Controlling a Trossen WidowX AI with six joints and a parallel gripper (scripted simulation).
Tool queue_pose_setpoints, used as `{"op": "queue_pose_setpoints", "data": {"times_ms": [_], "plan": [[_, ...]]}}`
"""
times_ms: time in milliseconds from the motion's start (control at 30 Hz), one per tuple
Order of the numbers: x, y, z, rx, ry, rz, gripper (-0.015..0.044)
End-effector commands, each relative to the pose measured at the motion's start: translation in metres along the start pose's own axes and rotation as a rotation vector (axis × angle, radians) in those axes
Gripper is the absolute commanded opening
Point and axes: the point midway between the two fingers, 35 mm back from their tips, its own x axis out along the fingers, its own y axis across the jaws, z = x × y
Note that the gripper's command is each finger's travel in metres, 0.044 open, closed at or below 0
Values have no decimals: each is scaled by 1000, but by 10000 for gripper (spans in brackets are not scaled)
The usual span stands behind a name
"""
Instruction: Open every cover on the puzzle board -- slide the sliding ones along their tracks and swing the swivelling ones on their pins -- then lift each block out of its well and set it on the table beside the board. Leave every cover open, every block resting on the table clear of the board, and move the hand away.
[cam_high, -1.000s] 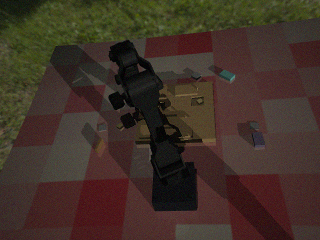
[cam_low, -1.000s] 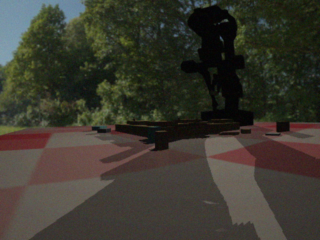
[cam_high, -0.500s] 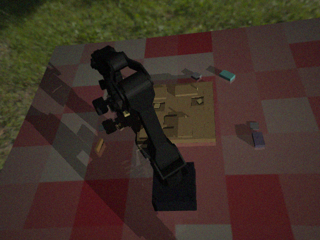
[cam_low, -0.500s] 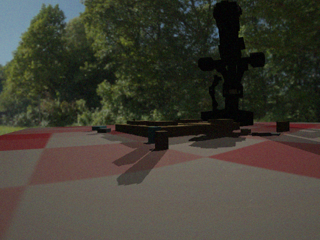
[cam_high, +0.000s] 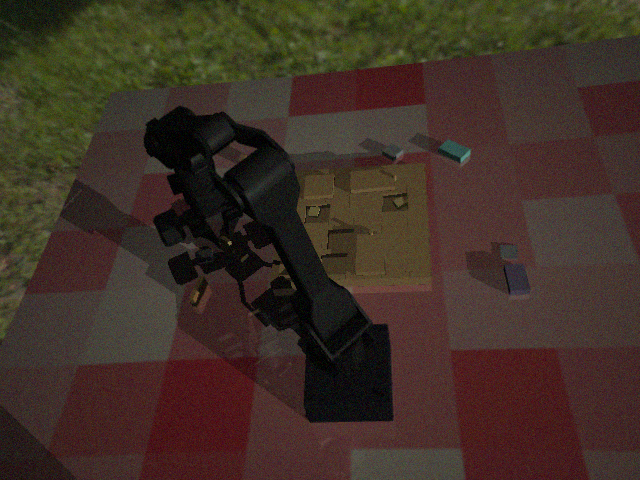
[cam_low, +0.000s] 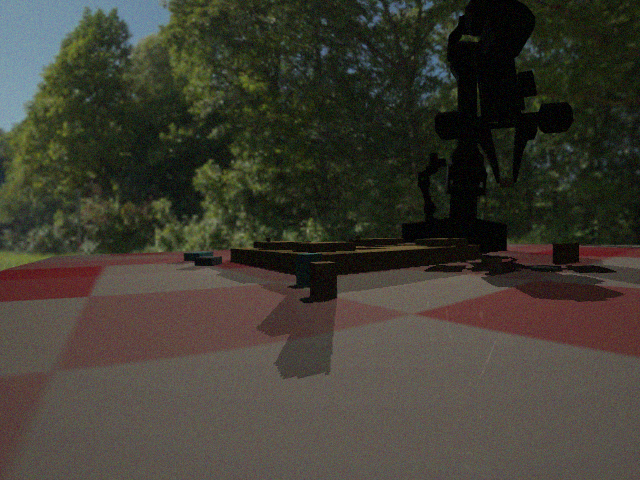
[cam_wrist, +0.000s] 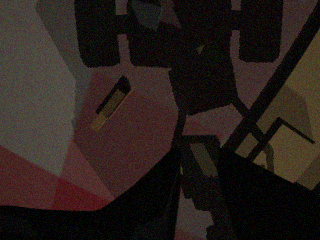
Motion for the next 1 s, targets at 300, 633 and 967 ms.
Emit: {"op": "queue_pose_setpoints", "data": {"times_ms": [300,633,967], "plan": [[13,8,2,7,-1,6,80],[29,8,4,7,-1,6,80],[46,9,5,7,-1,6,80]]}}
